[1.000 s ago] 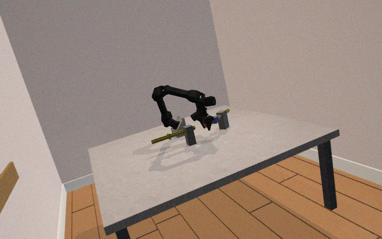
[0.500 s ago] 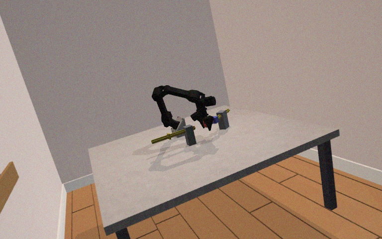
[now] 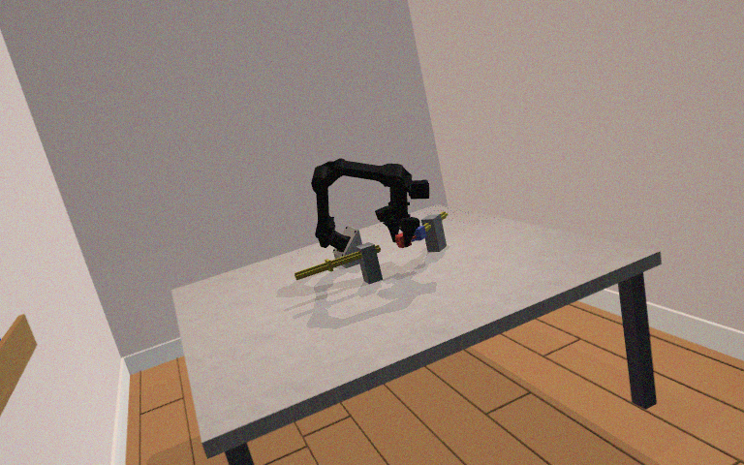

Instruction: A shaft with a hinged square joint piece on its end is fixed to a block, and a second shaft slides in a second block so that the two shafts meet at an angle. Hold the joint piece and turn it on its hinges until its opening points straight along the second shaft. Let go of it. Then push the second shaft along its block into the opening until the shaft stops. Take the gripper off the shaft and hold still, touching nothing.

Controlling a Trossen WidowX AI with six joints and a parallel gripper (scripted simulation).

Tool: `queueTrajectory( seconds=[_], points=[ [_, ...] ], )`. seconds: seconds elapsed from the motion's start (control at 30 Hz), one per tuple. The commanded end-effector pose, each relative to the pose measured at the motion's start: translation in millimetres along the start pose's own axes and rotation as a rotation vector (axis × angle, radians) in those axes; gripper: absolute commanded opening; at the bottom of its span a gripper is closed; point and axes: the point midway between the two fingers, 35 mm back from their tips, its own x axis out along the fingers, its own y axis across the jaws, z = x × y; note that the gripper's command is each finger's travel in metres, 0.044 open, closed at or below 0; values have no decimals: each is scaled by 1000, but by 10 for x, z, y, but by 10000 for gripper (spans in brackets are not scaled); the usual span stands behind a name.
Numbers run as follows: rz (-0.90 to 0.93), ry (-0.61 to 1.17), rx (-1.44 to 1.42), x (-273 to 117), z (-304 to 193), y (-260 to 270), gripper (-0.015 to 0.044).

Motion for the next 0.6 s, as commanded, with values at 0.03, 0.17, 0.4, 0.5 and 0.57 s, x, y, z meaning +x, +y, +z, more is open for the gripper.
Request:
queueTrajectory(
  seconds=[0.03,0.17,0.4,0.5,0.57],
  points=[
    [3,-19,8,-18,11,24,440],
    [9,-5,-72,-107,22,35,440],
    [33,34,-299,-358,61,54,440],
    [46,50,-397,-465,82,57,440],
    [56,60,-463,-537,97,57,440]
  ],
)
